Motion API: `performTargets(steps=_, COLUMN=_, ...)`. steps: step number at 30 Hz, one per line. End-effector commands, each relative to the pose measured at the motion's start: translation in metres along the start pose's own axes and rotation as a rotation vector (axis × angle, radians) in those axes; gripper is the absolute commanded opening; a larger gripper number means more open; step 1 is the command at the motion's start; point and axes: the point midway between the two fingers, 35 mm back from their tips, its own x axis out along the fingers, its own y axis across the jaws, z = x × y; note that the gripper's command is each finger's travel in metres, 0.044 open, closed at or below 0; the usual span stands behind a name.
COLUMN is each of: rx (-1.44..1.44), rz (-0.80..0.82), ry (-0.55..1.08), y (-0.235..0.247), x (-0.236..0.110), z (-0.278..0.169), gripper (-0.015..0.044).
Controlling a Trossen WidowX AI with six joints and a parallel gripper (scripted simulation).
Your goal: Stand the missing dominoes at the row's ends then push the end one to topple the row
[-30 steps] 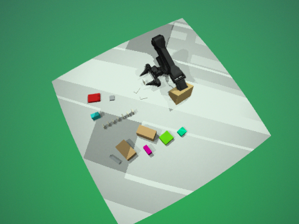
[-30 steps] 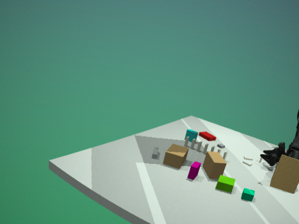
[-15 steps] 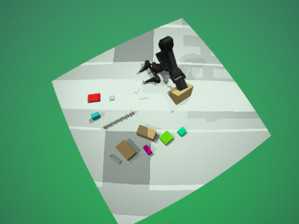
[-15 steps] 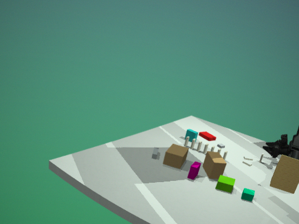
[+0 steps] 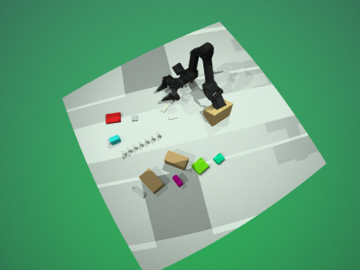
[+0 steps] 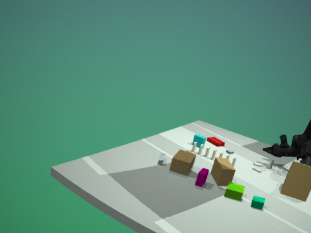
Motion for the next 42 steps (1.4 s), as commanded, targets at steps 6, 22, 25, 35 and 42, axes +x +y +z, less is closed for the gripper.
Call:
performTargets(steps=6, rx=0.272, rz=-0.027, ry=0.599, y=0.035, x=0.038, z=-0.015, gripper=0.044)
performTargets(steps=22, rx=-0.152, rz=-0.199, ry=1.236, y=0.051, x=-0.042, z=0.02, gripper=0.044)
performTargets(steps=25, rx=-0.227, rz=-0.221, ry=1.273, y=0.047, x=-0.052, z=0.028, gripper=0.044)
performTargets(steps=35, rx=-0.243, rz=-0.226, ry=1.28, y=0.046, x=-0.054, z=0.03, gripper=0.044)
performTargets(steps=42, rx=-0.241, rz=-0.225, ry=1.281, y=0.044, x=-0.05, z=0.022, gripper=0.044)
